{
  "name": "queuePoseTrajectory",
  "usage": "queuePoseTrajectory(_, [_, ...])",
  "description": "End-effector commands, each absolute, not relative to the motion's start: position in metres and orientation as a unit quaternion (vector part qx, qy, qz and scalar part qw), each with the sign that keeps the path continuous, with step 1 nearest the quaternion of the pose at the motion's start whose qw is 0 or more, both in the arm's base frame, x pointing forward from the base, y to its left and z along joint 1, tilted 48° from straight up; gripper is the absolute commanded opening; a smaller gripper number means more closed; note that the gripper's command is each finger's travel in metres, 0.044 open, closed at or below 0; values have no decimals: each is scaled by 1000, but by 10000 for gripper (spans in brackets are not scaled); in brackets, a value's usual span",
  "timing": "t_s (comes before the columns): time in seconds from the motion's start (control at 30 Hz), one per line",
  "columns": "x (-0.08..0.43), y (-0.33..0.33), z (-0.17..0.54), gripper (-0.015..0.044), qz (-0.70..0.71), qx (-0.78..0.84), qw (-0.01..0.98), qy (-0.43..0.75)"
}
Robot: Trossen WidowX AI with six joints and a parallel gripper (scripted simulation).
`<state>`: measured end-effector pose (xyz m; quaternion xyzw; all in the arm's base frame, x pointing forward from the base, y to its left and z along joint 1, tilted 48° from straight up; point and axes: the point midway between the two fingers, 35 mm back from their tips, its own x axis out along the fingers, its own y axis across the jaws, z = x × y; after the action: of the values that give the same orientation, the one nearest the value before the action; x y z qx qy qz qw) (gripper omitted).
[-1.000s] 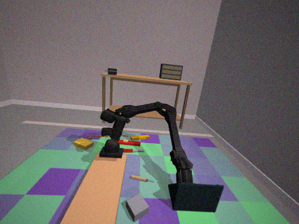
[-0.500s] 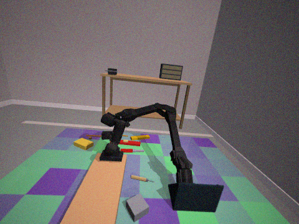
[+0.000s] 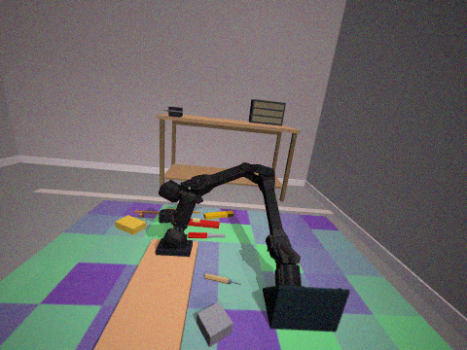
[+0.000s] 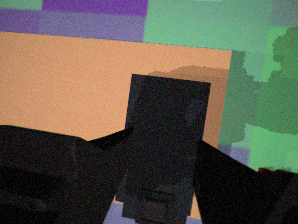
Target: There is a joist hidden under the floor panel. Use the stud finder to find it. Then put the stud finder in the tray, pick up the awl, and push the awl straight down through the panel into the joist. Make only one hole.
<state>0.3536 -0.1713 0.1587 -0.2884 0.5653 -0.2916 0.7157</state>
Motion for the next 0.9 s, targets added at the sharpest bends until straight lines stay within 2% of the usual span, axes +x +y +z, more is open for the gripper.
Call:
queuePoseTrajectory(0.0, [354,-169,156,0,-288,-290,717,564])
queuePoseTrajectory(0.87, [357,-143,126,0,-287,-290,718,564])
